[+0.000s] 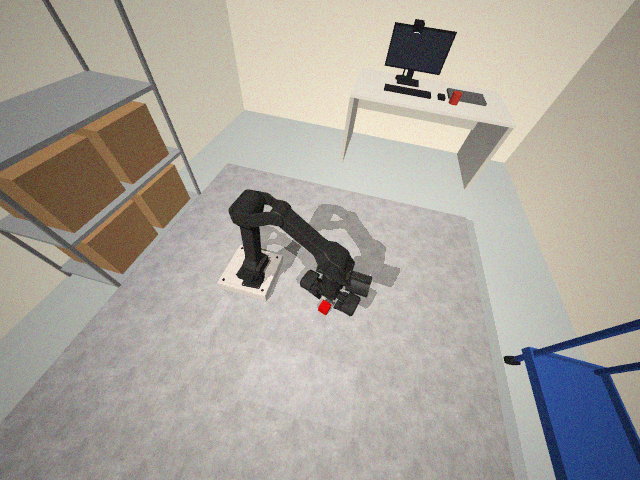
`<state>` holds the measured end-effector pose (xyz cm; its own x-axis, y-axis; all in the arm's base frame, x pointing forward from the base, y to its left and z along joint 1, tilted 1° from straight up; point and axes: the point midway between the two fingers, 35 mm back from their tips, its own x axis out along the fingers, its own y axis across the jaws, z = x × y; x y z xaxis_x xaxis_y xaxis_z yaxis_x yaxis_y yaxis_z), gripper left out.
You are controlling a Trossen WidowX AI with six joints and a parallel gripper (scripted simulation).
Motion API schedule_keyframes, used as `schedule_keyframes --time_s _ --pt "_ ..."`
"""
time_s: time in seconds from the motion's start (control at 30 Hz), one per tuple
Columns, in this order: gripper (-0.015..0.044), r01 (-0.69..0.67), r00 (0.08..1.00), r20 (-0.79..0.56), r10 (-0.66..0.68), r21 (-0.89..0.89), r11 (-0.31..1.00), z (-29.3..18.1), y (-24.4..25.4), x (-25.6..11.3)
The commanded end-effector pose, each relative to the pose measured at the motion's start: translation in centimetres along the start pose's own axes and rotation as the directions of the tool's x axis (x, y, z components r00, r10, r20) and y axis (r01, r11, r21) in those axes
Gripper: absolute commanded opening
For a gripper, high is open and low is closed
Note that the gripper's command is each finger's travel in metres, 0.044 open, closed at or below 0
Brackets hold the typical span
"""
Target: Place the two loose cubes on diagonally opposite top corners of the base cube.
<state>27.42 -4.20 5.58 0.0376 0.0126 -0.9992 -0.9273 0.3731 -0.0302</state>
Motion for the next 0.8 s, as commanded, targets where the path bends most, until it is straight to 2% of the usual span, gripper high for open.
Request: schedule_keyframes --time_s 0.0,0.77 --pt "0.0265 -0.016 1.000 -0.001 0.016 -0.004 1.000 -0.1 0.4 1.5" --pt "0.0265 -0.016 1.000 -0.001 0.016 -0.004 1.000 -0.1 0.5 4.6"
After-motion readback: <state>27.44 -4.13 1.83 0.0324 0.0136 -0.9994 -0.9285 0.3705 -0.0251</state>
